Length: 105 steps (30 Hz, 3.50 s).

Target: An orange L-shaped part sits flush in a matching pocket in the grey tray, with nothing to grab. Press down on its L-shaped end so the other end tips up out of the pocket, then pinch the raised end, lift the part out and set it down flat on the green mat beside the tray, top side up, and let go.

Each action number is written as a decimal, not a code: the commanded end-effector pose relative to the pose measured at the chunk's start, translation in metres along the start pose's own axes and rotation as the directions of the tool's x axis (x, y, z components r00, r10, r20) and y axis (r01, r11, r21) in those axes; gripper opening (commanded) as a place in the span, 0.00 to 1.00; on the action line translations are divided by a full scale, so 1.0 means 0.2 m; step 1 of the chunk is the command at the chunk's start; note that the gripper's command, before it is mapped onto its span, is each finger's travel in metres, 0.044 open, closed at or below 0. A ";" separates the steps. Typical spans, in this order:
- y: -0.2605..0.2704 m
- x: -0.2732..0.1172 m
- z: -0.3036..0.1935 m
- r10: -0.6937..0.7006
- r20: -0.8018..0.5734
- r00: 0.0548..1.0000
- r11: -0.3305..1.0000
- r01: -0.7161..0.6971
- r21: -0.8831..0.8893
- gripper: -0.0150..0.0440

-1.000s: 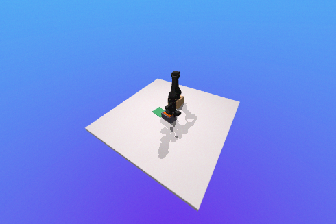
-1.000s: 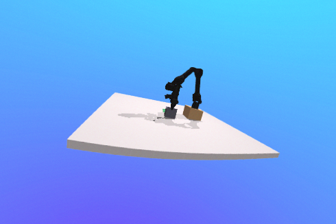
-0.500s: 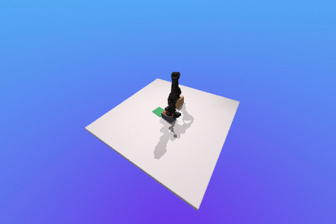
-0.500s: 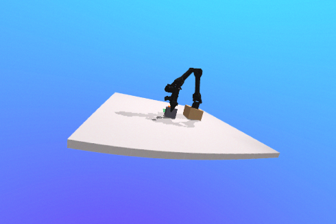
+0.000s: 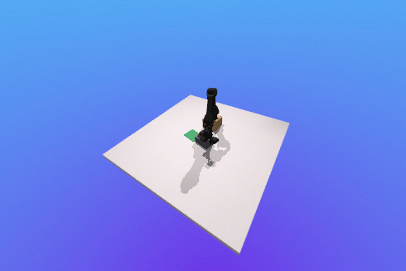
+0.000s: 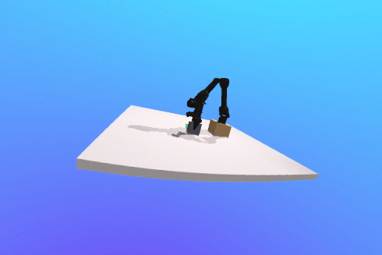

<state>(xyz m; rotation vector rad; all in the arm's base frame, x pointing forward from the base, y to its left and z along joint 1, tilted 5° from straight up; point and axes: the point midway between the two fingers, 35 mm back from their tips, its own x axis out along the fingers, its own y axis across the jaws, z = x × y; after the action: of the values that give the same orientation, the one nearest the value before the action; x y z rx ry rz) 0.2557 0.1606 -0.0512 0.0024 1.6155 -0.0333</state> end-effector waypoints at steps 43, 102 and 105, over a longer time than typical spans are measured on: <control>0.01 -0.46 0.00 -0.011 -0.010 1.000 1.000 0.011 -0.004 0.56; -0.36 -0.54 0.05 -0.016 -0.009 1.000 0.120 -0.007 -0.993 0.73; -0.39 -0.54 0.05 -0.017 -0.009 1.000 -0.003 -0.009 -1.000 0.73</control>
<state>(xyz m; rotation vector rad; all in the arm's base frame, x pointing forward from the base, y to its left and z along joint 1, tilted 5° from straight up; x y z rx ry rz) 0.2677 0.1178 0.0506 -0.7196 1.5373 0.7256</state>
